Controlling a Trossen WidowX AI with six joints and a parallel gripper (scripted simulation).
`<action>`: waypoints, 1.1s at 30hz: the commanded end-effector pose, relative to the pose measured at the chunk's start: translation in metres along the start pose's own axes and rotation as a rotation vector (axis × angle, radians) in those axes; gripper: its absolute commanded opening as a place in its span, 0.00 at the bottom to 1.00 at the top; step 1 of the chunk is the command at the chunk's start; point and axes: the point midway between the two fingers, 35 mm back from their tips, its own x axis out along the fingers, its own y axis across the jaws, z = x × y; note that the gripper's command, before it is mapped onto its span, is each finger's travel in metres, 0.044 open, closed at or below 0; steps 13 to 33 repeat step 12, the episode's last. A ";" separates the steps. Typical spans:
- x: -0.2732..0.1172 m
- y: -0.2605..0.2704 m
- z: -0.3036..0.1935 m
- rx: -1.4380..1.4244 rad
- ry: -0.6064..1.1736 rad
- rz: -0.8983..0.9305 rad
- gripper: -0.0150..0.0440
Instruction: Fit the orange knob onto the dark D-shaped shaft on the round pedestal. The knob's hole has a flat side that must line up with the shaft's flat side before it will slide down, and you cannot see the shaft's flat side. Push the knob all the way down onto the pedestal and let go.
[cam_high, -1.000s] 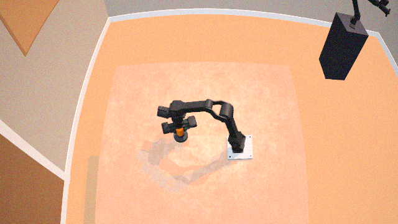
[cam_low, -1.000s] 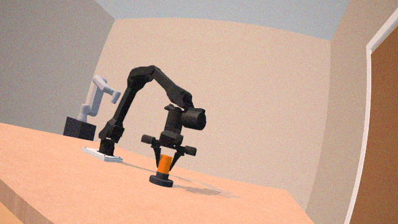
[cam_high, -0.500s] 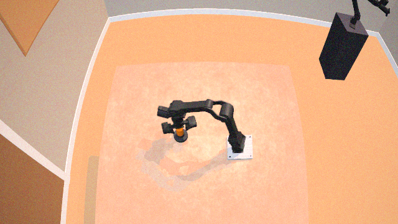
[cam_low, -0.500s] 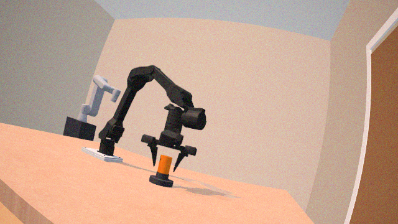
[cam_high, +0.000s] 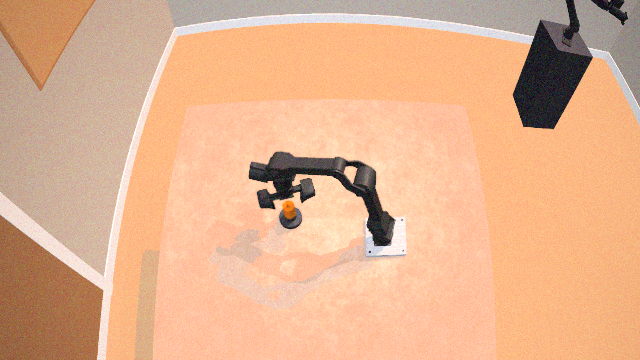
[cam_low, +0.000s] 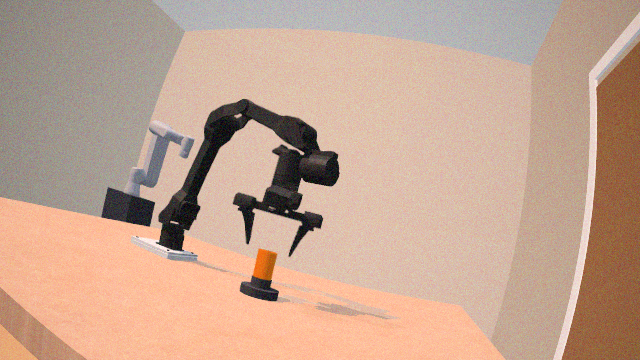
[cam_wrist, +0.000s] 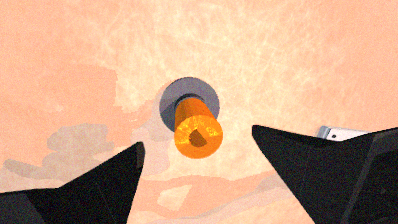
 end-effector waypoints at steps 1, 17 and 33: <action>-0.041 -0.001 -0.001 -0.001 -0.011 0.020 1.00; -0.044 0.000 0.000 -0.001 -0.011 0.020 1.00; -0.044 0.000 0.000 -0.001 -0.011 0.020 1.00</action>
